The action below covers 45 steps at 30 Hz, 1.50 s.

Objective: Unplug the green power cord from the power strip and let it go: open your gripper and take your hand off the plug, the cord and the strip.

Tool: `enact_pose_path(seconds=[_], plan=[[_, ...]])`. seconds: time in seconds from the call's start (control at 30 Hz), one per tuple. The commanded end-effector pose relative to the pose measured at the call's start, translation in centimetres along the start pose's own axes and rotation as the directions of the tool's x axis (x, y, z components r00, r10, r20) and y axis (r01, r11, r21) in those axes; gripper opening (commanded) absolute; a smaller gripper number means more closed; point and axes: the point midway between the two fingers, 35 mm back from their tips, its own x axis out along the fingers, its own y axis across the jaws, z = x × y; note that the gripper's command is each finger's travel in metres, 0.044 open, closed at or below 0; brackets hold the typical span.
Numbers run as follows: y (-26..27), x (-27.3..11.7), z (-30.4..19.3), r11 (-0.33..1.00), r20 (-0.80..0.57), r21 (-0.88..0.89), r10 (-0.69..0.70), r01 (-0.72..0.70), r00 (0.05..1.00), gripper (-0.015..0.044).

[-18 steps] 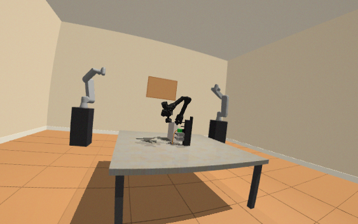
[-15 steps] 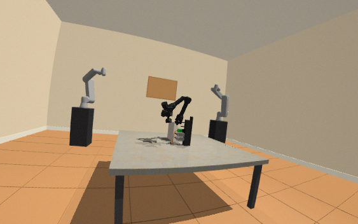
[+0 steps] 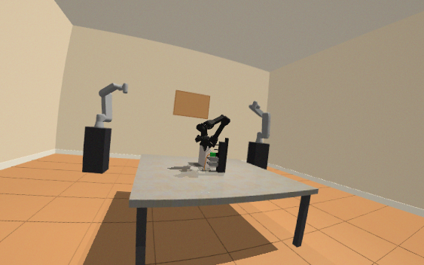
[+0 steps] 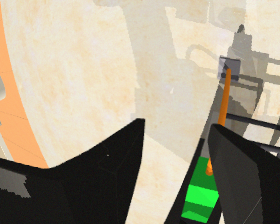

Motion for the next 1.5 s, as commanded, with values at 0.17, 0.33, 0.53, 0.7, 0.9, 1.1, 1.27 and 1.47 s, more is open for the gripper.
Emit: enact_pose_path(seconds=[0.17, 0.33, 0.53, 0.7, 0.9, 1.1, 1.27, 1.47], plan=[[-1.4, 1.1, -3.0, 0.926, 0.096, -0.042, -0.37, 0.375, 0.924, 0.016], [-1.4, 1.2, -3.0, 0.926, 0.096, -0.042, -0.37, 0.375, 0.924, 0.016], [-1.4, 1.2, -3.5, 0.926, 0.096, -0.042, -0.37, 0.375, 0.924, 0.016], [-1.4, 1.3, -4.4, 0.926, 0.096, -0.041, -0.37, 0.375, 0.924, 0.016], [-1.5, 1.3, -5.3, 0.926, 0.095, -0.041, -0.37, 0.375, 0.924, 0.016], [-1.6, 1.4, -6.3, 0.926, 0.094, -0.041, -0.37, 0.375, 0.924, 0.016], [-1.7, 1.4, -7.0, 0.926, 0.094, -0.041, -0.37, 0.375, 0.924, 0.016], [-1.8, 1.6, -7.0, 0.926, 0.094, -0.041, -0.37, 0.375, 0.924, 0.016]])
